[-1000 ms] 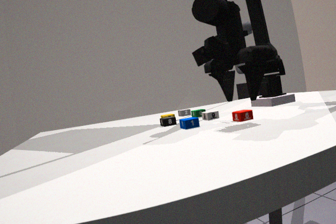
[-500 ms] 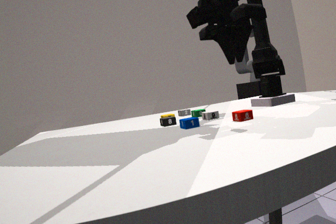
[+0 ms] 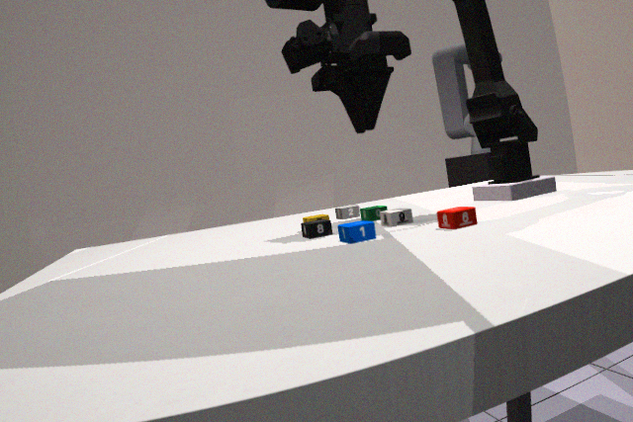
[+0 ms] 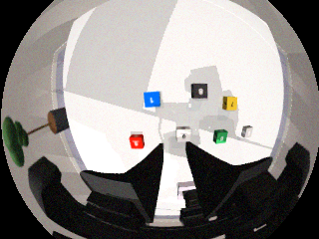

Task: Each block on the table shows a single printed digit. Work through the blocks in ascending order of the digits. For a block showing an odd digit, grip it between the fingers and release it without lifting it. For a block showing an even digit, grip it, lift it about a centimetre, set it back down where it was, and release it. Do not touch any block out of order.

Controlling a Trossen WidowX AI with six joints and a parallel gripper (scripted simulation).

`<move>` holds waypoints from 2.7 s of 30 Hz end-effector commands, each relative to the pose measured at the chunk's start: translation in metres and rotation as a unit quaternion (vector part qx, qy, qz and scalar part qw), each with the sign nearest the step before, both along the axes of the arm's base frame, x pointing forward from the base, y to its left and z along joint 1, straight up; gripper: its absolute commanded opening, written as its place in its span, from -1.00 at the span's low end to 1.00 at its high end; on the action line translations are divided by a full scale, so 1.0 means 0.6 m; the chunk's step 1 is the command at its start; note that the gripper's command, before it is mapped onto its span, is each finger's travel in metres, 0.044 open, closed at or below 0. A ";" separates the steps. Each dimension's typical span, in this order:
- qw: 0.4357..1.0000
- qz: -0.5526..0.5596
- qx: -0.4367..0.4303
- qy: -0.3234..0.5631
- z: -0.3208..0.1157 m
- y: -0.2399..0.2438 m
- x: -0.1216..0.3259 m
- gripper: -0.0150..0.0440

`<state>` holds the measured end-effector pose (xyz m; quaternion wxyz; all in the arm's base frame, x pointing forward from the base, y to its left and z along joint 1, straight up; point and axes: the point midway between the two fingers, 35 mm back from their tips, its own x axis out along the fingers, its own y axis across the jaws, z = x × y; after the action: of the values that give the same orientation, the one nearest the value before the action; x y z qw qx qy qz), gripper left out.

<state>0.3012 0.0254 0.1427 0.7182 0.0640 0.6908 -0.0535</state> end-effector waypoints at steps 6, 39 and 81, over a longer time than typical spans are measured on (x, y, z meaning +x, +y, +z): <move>1.000 0.001 -0.009 0.004 0.001 -0.222 0.007 -0.08; 1.000 0.001 -0.011 0.006 -0.167 -0.261 0.003 0.86; 1.000 0.001 -0.011 0.006 -0.194 -0.261 0.003 -0.08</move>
<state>0.3030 -0.1304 0.0265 0.7145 0.0588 0.6944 -0.0617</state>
